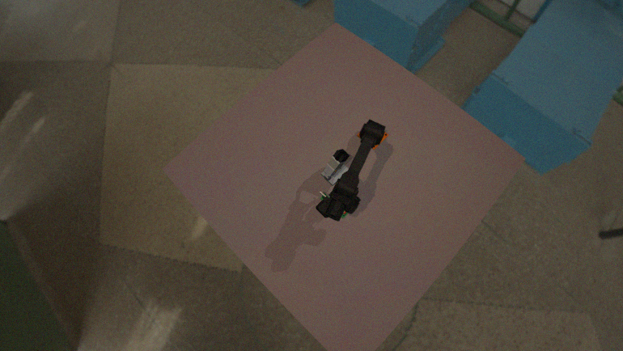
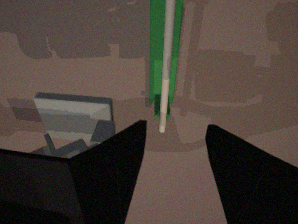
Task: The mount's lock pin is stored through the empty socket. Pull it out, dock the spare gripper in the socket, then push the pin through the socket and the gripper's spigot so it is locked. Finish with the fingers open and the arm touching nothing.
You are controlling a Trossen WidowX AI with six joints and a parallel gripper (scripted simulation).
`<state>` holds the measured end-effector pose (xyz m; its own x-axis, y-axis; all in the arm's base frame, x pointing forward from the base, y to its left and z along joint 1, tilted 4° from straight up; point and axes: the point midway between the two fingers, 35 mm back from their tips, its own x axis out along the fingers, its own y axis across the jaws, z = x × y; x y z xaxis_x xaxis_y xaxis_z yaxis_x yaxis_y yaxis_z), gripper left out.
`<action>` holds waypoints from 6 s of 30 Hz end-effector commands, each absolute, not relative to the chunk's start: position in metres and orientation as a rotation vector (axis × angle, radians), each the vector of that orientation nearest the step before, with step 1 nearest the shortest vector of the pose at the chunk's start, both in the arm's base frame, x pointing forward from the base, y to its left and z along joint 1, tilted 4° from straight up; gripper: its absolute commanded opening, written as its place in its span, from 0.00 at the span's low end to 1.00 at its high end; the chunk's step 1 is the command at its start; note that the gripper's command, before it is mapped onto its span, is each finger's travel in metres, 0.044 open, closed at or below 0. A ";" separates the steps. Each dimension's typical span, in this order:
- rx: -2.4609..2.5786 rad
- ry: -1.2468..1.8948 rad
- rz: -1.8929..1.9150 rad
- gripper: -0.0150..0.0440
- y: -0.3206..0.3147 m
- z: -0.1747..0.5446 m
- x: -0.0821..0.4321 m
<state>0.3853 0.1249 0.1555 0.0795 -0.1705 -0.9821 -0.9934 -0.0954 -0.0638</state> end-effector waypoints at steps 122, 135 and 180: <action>-1.394 1.298 1.161 0.25 0.129 0.124 0.358; -1.377 1.308 1.155 0.25 0.130 0.135 0.318; -1.355 1.316 1.148 0.25 0.121 0.088 0.293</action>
